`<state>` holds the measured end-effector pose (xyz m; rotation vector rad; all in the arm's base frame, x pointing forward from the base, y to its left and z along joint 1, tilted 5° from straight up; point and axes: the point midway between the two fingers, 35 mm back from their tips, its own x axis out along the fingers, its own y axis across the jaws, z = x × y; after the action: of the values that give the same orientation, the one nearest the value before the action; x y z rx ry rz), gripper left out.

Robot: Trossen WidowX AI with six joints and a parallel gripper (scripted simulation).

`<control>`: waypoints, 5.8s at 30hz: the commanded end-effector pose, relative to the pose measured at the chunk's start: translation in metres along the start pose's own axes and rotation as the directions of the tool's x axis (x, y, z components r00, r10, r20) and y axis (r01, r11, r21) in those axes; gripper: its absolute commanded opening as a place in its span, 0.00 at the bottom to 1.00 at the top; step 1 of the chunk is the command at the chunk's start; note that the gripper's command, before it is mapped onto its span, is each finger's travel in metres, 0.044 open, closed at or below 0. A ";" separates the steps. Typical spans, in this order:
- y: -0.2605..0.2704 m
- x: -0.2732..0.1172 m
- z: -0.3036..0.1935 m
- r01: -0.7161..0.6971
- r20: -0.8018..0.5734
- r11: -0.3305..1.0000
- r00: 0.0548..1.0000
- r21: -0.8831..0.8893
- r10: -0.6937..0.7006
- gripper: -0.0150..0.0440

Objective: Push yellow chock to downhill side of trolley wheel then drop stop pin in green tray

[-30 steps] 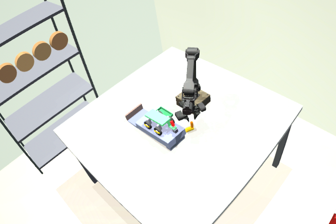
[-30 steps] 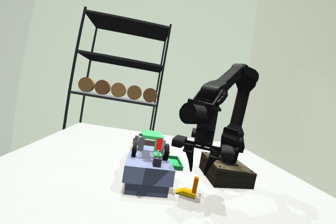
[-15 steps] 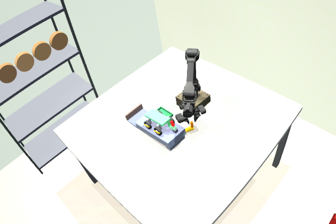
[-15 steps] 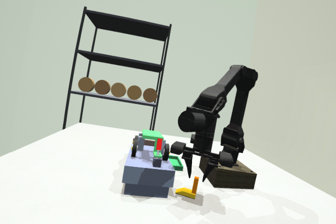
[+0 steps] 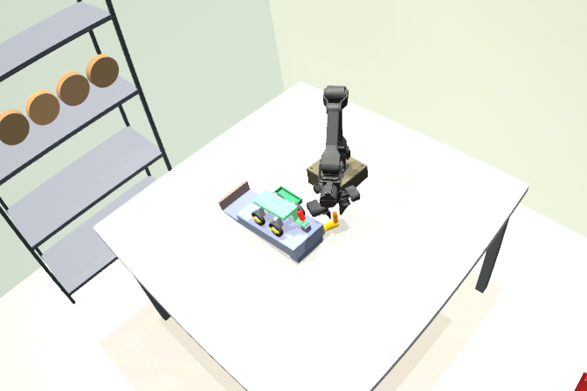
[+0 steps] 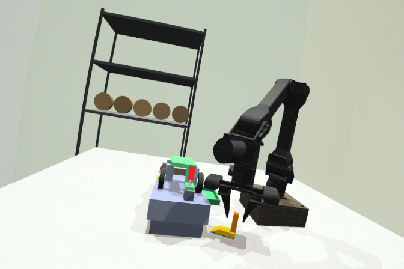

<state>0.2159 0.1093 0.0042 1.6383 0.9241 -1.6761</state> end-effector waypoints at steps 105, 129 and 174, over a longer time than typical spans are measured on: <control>0.000 -0.126 0.001 0.008 0.008 0.713 1.000 -0.701 -0.004 0.25; 0.000 -0.126 0.001 0.010 0.011 -0.028 1.000 -1.000 -0.005 0.25; 0.062 -0.120 0.078 0.018 0.020 -0.409 1.000 -0.912 0.000 0.25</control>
<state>0.2279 0.0169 0.1206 0.1705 1.6280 -0.1247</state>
